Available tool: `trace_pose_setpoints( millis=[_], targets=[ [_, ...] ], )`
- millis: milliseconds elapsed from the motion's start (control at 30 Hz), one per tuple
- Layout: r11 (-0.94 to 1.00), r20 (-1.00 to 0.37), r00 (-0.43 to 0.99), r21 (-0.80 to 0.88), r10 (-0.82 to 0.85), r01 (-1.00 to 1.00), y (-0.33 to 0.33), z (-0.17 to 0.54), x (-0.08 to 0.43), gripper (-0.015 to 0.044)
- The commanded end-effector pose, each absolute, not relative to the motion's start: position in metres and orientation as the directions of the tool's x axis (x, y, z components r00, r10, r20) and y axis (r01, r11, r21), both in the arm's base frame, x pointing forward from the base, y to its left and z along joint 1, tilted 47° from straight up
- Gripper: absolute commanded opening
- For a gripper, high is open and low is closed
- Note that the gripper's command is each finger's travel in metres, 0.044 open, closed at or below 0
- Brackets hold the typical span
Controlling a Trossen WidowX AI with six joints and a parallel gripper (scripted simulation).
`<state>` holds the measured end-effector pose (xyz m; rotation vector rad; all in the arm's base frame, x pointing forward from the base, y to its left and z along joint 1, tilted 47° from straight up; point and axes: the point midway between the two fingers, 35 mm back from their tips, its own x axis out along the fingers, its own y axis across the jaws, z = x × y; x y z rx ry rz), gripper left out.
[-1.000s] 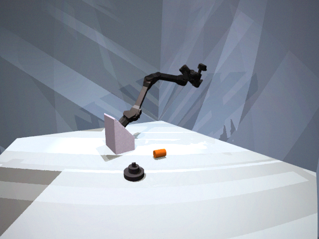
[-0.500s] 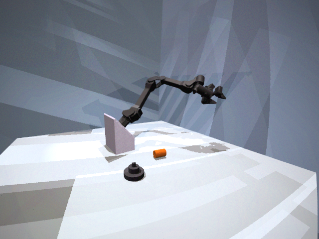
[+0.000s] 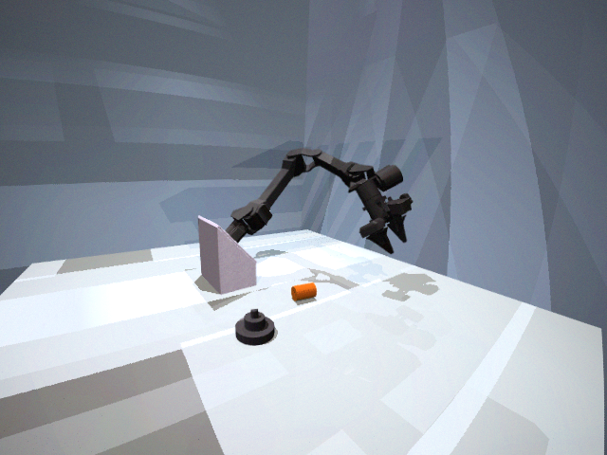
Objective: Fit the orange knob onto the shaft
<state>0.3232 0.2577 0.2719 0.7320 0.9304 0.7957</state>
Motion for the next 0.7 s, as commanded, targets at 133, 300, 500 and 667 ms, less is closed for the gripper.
trace_pose_setpoints(
  millis=[133, 300, 500, 667],
  targets=[
    [0.462, -0.668, 0.146, 0.639, 0.729, 0.614, 0.189, 0.142, 0.293, 0.044],
    [0.192, -0.707, -0.08, 0.08, 0.702, 0.978, 0.144, 0.083, 0.238, 0.044],
    [0.063, -0.686, -0.158, -0.162, 0.71, 0.985, 0.127, 0.065, 0.217, 0.044],
    [0.063, -0.686, -0.158, -0.162, 0.71, 0.985, 0.127, 0.064, 0.217, 0.044]
  ],
)
